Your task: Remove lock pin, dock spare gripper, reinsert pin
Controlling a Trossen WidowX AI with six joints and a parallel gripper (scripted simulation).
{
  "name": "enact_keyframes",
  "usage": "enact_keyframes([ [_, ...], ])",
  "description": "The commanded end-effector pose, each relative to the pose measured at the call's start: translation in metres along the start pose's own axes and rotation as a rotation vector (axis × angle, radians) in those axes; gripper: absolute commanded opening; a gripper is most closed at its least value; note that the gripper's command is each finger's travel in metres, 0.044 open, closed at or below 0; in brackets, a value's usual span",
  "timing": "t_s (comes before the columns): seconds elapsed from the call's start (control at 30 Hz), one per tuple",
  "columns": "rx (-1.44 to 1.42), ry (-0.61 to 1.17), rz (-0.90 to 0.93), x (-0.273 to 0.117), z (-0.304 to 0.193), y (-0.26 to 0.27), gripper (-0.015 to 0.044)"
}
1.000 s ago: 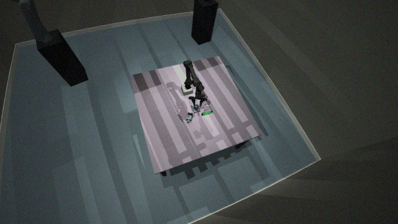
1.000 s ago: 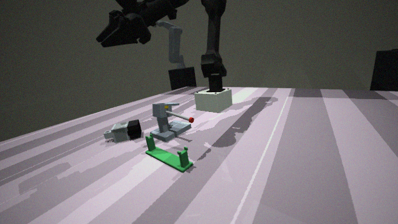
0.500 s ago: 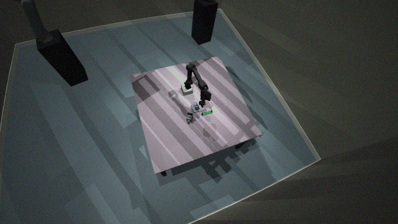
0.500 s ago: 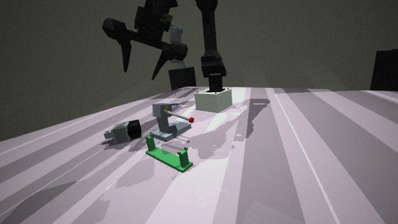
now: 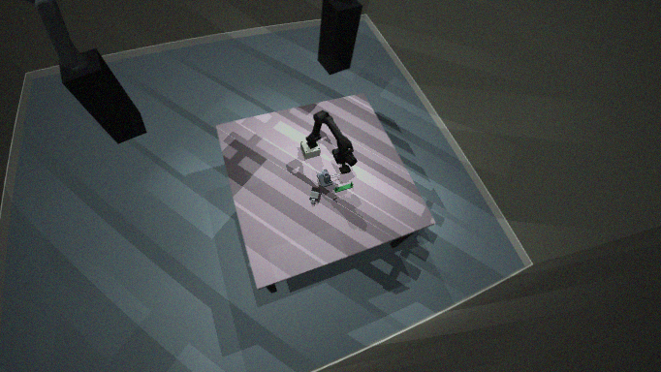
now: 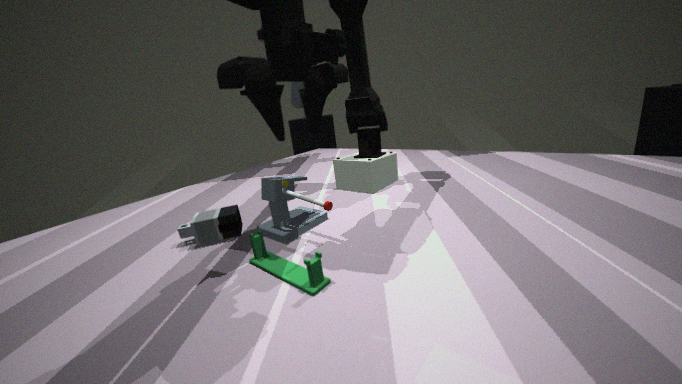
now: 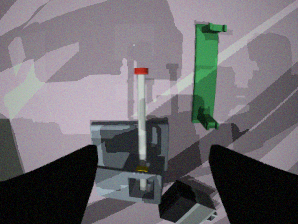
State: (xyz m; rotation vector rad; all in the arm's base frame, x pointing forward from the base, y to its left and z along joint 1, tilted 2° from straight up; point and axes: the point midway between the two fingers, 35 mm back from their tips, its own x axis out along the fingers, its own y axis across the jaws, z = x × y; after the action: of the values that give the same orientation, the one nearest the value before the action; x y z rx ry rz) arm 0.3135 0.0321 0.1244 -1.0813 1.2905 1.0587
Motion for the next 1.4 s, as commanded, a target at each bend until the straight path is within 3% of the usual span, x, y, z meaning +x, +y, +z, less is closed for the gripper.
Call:
enact_keyframes([
  [0.0, -0.024, -0.006, 0.018, -0.001, 0.002, 0.002, 0.03],
  [0.3, -0.016, -0.011, 0.025, 0.068, 0.011, 0.01, 0.03],
  [1.37, -0.015, -0.011, 0.025, 0.115, 0.012, 0.008, 0.03],
])
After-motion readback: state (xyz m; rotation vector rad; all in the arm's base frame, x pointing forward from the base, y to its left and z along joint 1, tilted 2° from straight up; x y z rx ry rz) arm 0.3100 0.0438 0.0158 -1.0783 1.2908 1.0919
